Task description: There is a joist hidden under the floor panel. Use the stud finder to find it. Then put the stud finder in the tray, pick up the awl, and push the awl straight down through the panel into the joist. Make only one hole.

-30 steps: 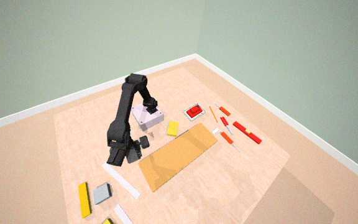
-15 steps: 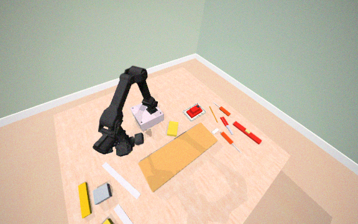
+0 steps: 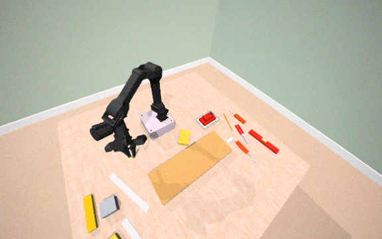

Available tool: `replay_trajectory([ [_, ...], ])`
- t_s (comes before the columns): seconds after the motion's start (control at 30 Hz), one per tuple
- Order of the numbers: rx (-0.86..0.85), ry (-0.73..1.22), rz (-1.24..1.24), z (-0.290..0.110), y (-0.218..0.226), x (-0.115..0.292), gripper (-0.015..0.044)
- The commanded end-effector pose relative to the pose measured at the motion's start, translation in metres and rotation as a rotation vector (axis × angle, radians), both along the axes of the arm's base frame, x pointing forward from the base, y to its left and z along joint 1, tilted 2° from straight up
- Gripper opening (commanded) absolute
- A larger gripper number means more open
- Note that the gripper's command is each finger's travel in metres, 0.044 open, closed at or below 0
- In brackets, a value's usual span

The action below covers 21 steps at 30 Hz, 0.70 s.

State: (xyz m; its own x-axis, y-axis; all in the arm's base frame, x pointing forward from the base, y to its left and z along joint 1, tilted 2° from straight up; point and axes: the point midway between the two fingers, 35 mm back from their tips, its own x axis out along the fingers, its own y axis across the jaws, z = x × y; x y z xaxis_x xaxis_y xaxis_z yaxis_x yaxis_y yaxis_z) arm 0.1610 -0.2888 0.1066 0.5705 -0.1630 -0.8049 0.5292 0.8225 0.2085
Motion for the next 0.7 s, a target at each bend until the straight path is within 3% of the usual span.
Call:
replay_trajectory([
  [0.0, -0.042, -0.103, -0.036, 0.010, 0.000, -0.009, 0.0000],
  [0.67, -0.352, -0.501, -0.099, 0.055, 0.025, -0.059, 0.0000],
])
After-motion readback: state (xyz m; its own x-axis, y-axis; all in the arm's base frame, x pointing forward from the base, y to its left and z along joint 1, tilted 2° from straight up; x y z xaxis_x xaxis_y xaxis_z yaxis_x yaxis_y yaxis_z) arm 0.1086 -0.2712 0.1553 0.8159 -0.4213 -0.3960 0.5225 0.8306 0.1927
